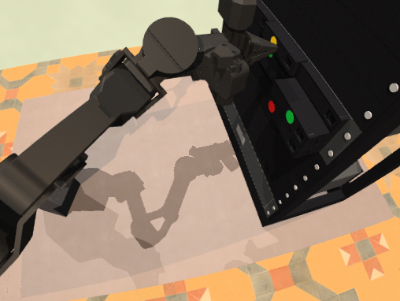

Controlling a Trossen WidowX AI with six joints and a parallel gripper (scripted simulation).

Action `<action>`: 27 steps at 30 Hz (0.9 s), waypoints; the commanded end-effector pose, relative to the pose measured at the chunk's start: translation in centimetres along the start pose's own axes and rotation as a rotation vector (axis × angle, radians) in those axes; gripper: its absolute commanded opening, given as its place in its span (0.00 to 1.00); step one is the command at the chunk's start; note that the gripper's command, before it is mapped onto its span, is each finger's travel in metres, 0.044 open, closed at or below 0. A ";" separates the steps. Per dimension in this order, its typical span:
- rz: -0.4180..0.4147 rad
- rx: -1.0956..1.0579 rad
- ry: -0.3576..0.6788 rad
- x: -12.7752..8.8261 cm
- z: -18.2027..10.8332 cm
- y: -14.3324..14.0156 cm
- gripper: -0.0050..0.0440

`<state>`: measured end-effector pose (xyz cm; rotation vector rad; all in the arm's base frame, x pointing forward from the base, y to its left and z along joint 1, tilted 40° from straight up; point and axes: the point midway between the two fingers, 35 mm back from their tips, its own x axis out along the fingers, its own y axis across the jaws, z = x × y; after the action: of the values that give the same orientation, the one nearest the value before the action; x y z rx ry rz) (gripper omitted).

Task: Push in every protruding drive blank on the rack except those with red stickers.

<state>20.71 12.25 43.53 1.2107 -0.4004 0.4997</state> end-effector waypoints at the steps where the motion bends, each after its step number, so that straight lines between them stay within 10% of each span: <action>1: 0.031 0.024 -0.016 0.3 0.8 1.3 0.10; 27: 0.031 0.024 -0.016 0.6 0.9 1.5 0.10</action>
<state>20.90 12.28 43.68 1.2080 -0.3964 0.4969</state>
